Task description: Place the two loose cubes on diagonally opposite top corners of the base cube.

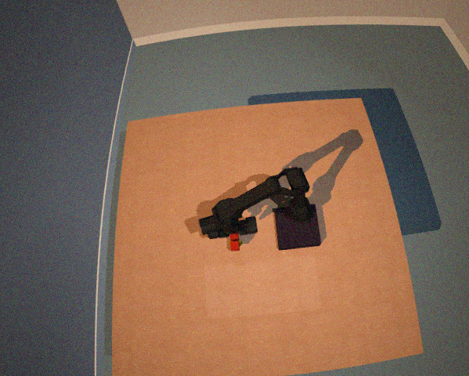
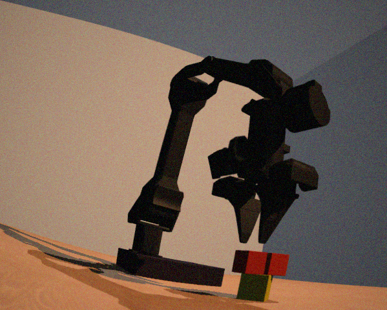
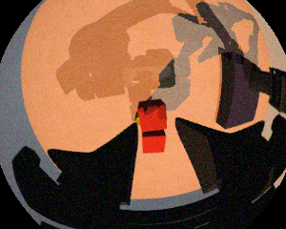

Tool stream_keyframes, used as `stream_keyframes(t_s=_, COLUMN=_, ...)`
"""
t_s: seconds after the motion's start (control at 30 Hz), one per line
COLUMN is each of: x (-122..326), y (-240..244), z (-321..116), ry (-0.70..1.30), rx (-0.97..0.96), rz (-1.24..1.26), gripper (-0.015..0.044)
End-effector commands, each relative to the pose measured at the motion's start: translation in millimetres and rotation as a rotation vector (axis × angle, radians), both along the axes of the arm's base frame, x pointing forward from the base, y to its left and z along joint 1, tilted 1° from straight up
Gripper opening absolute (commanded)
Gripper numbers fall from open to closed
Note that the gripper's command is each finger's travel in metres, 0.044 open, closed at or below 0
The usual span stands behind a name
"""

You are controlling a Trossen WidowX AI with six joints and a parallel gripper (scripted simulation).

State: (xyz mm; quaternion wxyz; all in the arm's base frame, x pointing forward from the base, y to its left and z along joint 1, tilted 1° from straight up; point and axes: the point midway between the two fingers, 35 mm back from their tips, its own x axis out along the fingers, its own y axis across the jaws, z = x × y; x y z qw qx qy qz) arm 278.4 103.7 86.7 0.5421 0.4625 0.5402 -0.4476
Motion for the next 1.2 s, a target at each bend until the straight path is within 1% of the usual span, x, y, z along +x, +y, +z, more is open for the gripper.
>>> stream_keyframes(t_s=0.0, x=2, y=1, z=8, ry=-0.009, rx=0.003, rz=0.000, gripper=0.0205)
stream_keyframes(t_s=0.8, x=1, y=0, z=37, ry=-0.009, rx=0.003, rz=0.000, gripper=0.0205)
stream_keyframes(t_s=1.03, x=1, y=0, z=38, ry=-0.009, rx=0.003, rz=0.000, gripper=0.0205)
stream_keyframes(t_s=1.17, x=0, y=0, z=41, ry=-0.003, rx=0.001, rz=-0.001, gripper=0.0310)
